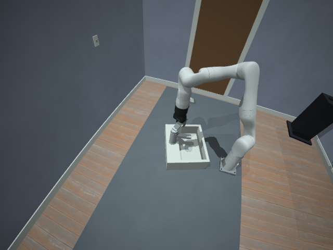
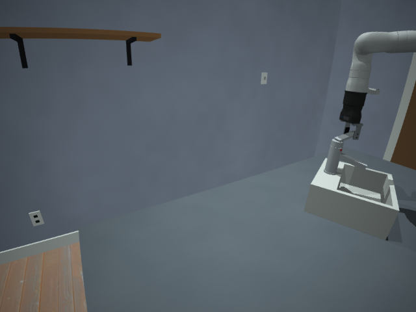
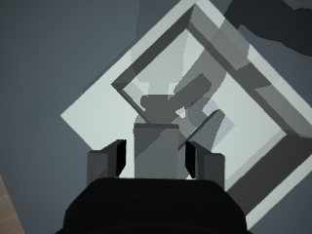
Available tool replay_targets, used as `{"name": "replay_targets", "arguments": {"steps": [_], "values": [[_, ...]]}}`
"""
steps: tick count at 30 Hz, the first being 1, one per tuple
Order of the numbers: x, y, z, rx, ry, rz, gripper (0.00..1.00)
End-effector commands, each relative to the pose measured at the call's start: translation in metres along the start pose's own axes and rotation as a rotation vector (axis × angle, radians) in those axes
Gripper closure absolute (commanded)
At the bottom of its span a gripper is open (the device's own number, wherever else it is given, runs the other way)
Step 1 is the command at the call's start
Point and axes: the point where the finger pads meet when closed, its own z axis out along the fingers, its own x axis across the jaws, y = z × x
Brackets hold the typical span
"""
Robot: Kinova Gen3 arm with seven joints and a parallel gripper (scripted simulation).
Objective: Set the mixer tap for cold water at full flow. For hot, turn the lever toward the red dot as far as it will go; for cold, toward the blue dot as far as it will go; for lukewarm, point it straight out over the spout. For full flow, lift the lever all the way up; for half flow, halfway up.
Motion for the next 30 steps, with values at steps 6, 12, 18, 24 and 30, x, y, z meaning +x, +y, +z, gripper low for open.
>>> {"name": "replay_targets", "arguments": {"steps": [6, 12, 18, 24, 30], "values": [[0.0, 0.0, -0.001, 0.0, -0.002, 0.0, 0.0], [0.0, 0.0, -0.001, 0.0, -0.002, 0.0, 0.0], [0.0, 0.0, -0.001, 0.0, -0.002, 0.0, 0.0], [0.0, 0.0, -0.006, 0.0, -0.002, 0.0, 0.0], [0.0, 0.0, -0.014, 0.0, -0.002, 0.0, 0.0]]}}
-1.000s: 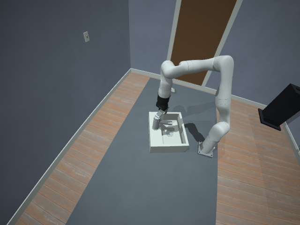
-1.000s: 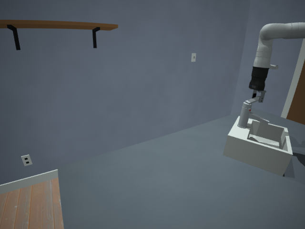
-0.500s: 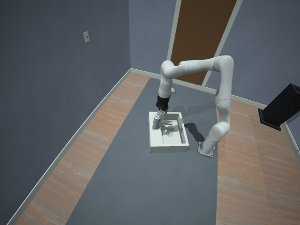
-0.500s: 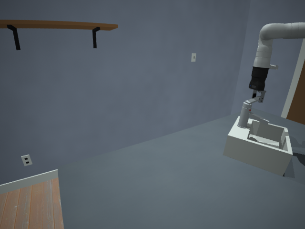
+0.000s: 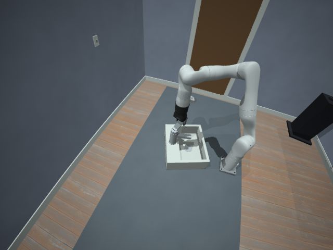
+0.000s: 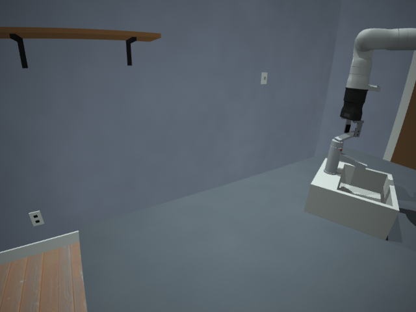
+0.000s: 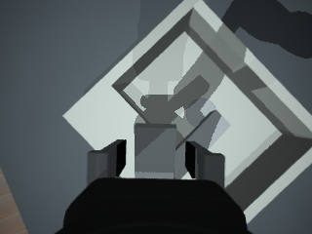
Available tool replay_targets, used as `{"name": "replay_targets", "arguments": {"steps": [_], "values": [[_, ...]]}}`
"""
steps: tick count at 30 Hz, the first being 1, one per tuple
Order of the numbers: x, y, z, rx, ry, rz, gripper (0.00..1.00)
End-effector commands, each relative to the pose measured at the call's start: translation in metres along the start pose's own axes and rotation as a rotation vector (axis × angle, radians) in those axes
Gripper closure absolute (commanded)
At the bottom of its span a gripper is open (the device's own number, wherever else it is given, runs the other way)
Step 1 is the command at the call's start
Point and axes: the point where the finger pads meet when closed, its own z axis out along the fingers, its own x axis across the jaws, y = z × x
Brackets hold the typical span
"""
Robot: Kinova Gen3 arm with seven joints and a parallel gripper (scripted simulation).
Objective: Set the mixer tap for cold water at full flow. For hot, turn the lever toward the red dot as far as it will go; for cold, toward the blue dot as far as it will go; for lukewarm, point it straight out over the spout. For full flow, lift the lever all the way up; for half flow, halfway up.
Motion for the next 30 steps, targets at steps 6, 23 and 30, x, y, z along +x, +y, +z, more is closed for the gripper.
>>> {"name": "replay_targets", "arguments": {"steps": [6, 23, 30], "values": [[-0.001, 0.001, -0.018, -0.001, -0.005, 0.001, 0.0], [-0.001, 0.001, -0.054, -0.001, -0.005, 0.001, 0.0], [-0.001, 0.001, -0.059, -0.001, -0.005, 0.001, 0.0]]}}
